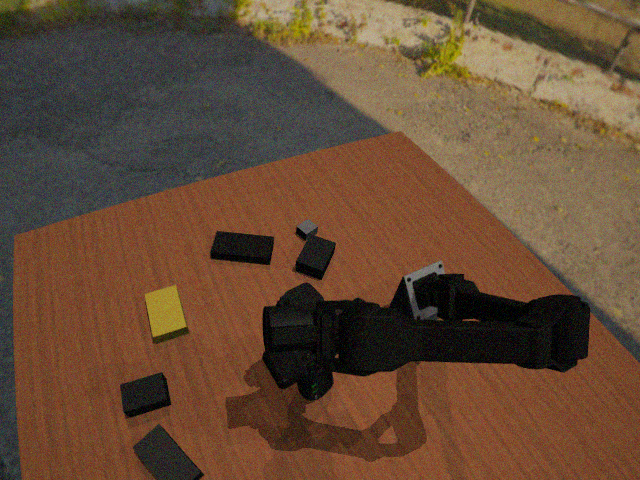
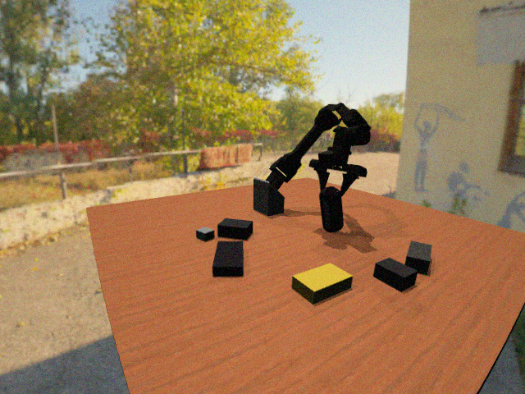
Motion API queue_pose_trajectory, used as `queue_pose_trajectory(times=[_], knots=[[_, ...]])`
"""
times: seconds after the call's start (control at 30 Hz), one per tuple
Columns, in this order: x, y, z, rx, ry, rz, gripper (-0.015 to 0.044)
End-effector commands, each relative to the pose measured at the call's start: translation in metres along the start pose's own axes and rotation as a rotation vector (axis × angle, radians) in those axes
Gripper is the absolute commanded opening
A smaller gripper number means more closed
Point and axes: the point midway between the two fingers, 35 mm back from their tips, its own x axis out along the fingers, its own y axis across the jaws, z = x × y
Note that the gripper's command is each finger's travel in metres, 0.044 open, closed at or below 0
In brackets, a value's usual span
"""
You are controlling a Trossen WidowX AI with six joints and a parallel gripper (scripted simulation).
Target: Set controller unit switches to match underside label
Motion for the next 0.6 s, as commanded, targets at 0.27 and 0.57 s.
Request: queue_pose_trajectory(times=[0.27, 0.57], knots=[[0.0003, -0.0006, -0.0139, 0.0, 0.044, -0.008, 0.0338], [-0.0013, -0.0006, -0.0188, 0.0, 0.059, -0.008, 0.0338]])
